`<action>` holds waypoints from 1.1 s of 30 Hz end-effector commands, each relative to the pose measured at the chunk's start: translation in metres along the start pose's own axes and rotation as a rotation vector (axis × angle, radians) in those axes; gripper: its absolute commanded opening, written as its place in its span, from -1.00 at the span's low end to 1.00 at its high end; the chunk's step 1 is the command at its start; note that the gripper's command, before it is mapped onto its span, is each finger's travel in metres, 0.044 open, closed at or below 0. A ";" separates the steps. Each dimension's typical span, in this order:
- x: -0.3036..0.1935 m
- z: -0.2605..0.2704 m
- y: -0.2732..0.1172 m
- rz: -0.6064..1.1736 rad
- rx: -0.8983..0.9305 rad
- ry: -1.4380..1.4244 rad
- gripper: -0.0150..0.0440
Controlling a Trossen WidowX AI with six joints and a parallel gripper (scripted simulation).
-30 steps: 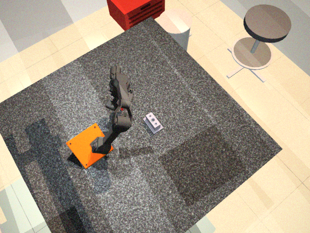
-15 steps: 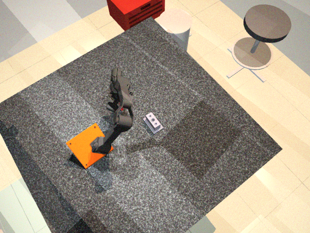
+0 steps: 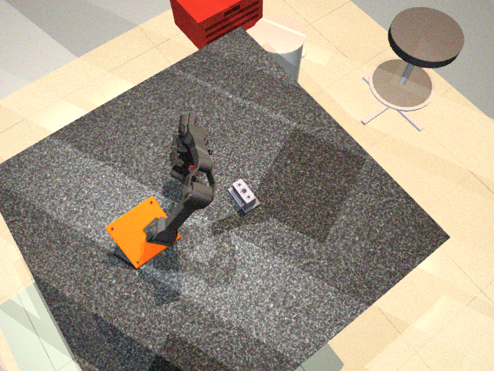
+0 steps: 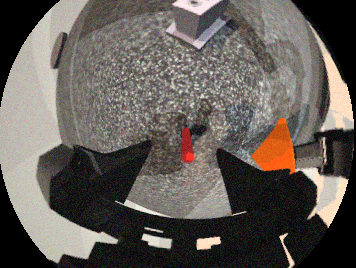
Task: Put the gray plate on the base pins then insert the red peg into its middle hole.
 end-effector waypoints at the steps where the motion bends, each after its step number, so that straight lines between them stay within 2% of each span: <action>1: 0.001 -0.001 0.008 -0.006 -0.005 -0.004 1.00; 8: 0.001 -0.002 0.017 -0.006 -0.005 -0.003 1.00; 25: 0.001 -0.002 0.017 -0.006 -0.005 -0.003 -0.49; 33: 0.001 -0.002 0.017 -0.006 -0.005 -0.003 -0.49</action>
Point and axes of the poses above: the point midway between the two fingers, 35 mm back from their tips, its own y axis out along the fingers, its own z axis across the jaws, x = y × z, the point moved 7 cm from there along -y, back along the fingers, and after that the axes turned 3 degrees about y, right-handed, at the moved point
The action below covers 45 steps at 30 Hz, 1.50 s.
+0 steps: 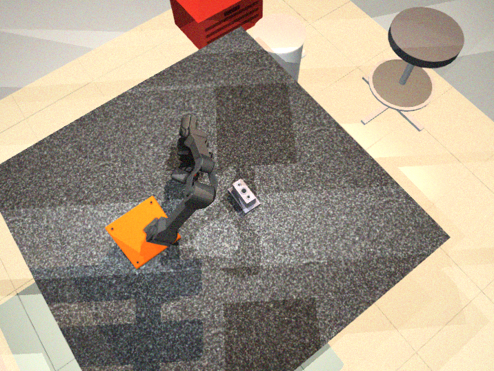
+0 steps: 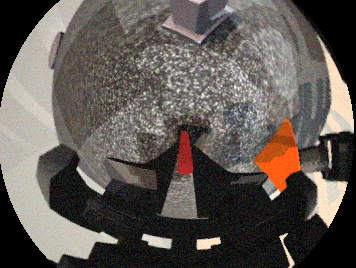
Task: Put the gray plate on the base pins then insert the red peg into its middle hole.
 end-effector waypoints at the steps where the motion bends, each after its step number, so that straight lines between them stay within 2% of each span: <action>1: 0.000 0.000 0.001 -0.003 0.001 -0.003 -0.49; 13: 0.000 0.001 -0.004 -0.003 0.001 -0.003 -0.49; 37: -0.001 0.009 -0.080 0.000 0.002 -0.004 -0.49; 38: 0.000 0.008 -0.071 -0.004 0.004 -0.007 -0.49; 45: 0.018 0.013 -0.073 0.003 0.007 -0.009 -0.49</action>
Point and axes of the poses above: the point midway between the two fingers, 35 mm back from their tips, its own y axis out along the fingers, its own z axis across the jaws, x = y × z, the point moved 7 cm from there along -y, back along the fingers, and after that the axes turned 3 degrees about y, right-handed, at the moved point
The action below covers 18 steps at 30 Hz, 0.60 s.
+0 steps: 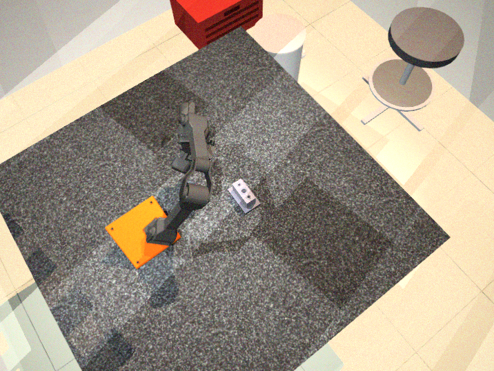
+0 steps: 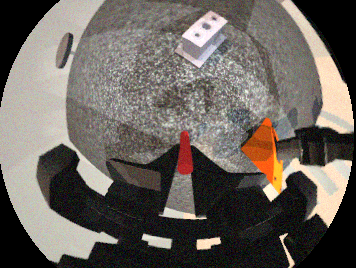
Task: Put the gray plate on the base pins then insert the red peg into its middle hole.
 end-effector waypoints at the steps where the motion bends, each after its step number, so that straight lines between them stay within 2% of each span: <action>1: 0.012 0.003 -0.001 -0.001 -0.001 0.000 -0.49; 18: 0.063 0.011 -0.005 0.008 0.005 -0.002 -0.49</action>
Point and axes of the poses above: the point midway between the two fingers, 35 mm back from their tips, its own y axis out along the fingers, its own z axis across the jaws, x = y × z, the point moved 7 cm from there along -y, back along the fingers, and after that the axes turned 3 degrees about y, right-handed, at the moved point
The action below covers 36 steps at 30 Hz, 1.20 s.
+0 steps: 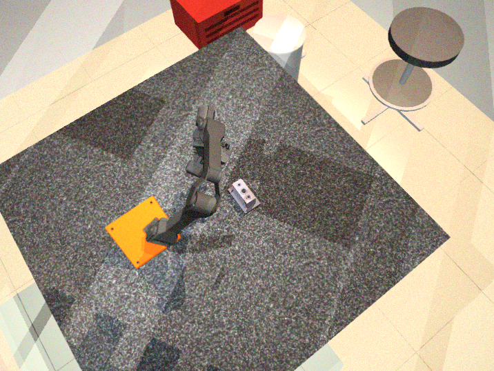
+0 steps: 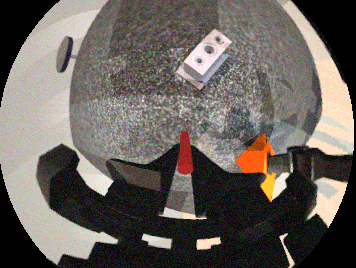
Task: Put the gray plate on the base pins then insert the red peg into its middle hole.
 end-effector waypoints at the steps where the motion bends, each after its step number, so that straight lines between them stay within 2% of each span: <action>1: 0.013 0.002 -0.001 -0.002 0.000 0.000 -0.49; 36: 0.121 -0.008 -0.001 -0.014 -0.005 0.005 -0.49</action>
Point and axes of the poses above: the point midway between the two fingers, 35 mm back from their tips, its own y axis out along the fingers, its own z axis across the jaws, x = y × z, the point moved 7 cm from there along -y, back along the fingers, and after that the axes turned 3 degrees about y, right-handed, at the moved point
